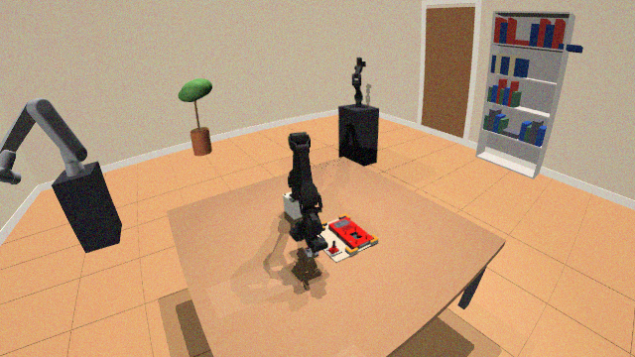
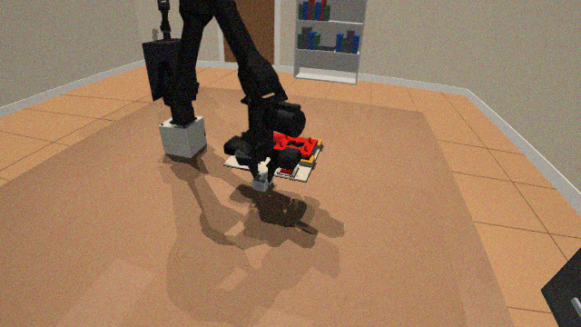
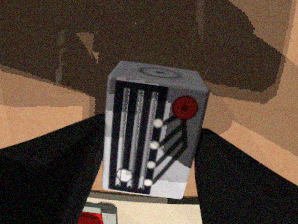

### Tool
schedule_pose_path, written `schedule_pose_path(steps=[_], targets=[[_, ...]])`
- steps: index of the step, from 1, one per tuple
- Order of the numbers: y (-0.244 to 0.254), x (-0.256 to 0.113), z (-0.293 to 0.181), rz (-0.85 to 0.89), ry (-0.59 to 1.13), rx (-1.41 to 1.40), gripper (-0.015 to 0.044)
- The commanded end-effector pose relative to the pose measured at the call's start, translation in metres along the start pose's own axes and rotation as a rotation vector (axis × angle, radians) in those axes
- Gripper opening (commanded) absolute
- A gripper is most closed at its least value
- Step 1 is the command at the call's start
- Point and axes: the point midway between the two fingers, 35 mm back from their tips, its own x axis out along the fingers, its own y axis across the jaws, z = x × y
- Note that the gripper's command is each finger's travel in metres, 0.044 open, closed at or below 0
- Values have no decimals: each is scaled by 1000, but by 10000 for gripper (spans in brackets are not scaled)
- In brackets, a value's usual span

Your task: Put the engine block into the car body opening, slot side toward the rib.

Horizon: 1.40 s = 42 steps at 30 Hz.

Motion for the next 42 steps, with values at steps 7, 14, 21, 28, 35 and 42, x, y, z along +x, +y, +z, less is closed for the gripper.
schedule_pose_path(steps=[7,14,21,28,35,42], targets=[[0,0,-1,1,4,-3,52],[4,-19,0,2,4,-3,0],[6,-40,1,2,4,-3,0],[7,-62,1,2,4,-3,0],[7,-85,1,2,4,-3,0],[4,-107,1,2,4,-3,0]])
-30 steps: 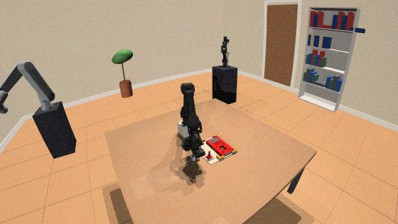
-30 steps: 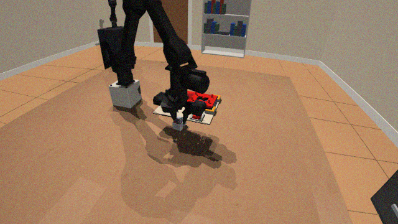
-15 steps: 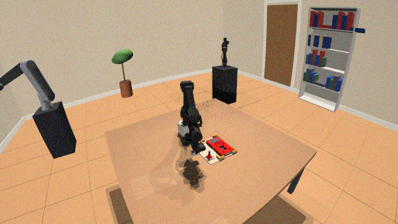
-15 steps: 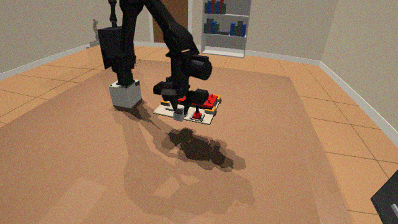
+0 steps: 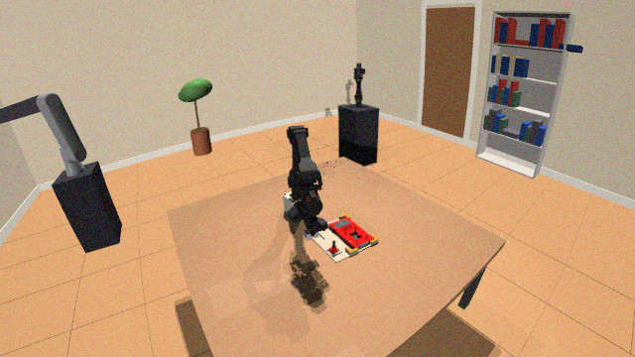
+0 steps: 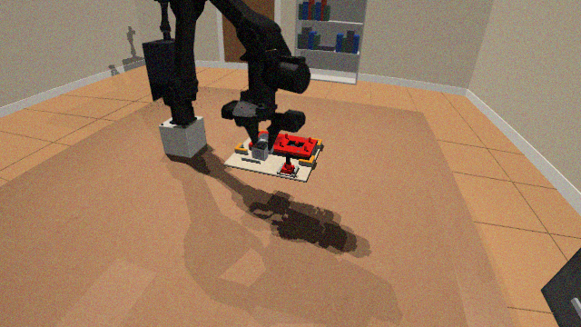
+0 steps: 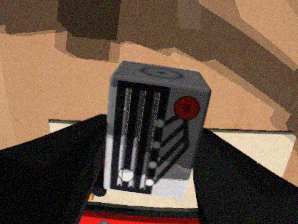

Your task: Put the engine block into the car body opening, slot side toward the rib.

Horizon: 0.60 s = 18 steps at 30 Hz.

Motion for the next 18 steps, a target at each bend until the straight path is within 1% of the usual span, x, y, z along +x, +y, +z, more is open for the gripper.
schedule_pose_path(steps=[1,7,18], targets=[[-1,-14,-1,7,2,-5,0],[-4,-29,-1,6,2,-5,0],[6,-20,-26,9,-3,-193,0]])
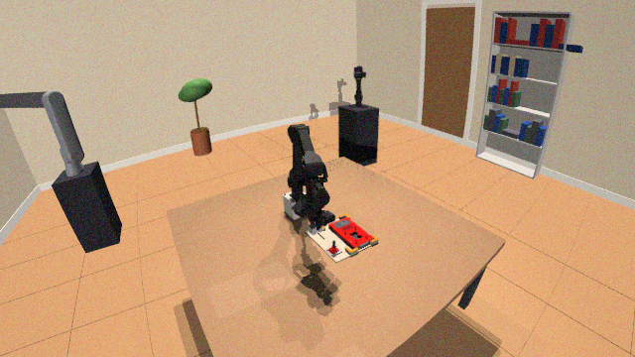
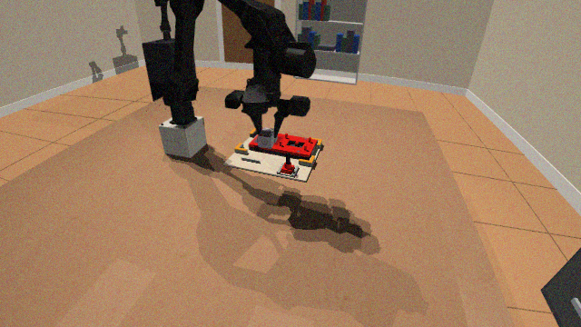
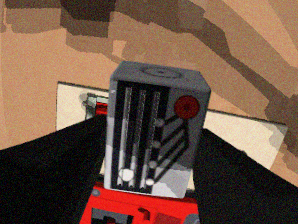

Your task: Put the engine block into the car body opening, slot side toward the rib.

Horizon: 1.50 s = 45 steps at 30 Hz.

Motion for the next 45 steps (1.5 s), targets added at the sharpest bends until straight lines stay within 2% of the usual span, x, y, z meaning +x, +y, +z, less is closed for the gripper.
schedule_pose_path(steps=[1,45], targets=[[5,5,-9,-3,-2,-80,0],[31,52,-135,9,3,-1072,0]])
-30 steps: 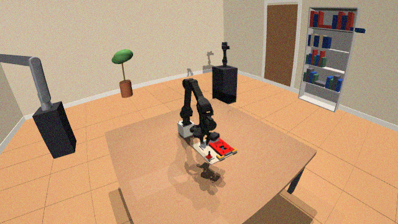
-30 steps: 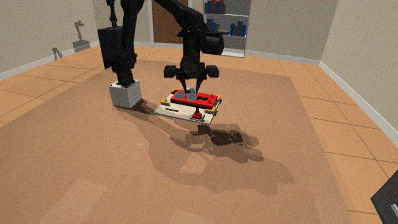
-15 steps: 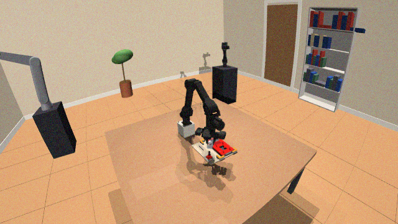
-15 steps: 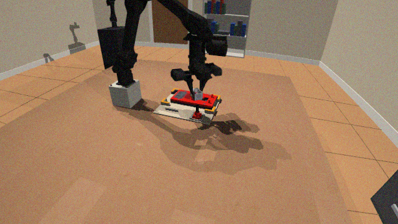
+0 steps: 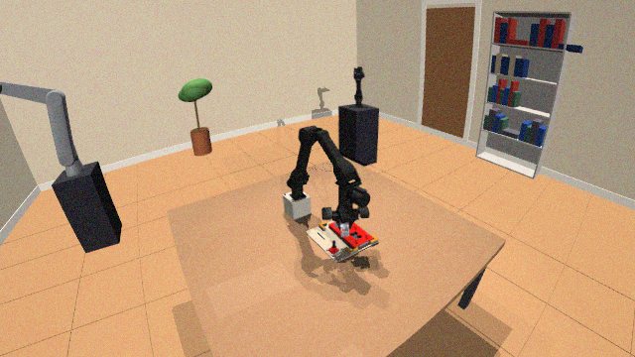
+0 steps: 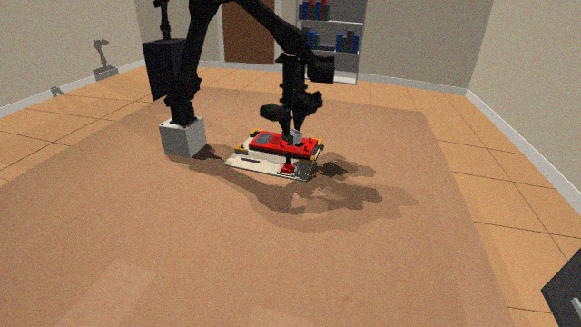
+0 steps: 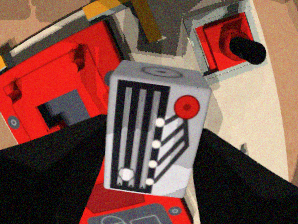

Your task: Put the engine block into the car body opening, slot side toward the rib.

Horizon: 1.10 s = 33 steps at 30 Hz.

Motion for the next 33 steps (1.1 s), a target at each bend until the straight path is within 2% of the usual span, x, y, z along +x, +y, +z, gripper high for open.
schedule_pose_path(steps=[1,21,27,33], targets=[[10,5,-6,3,7,-94,0],[57,23,-39,17,17,-513,0],[57,23,-38,17,17,-539,157],[57,23,-39,17,17,-544,159]])
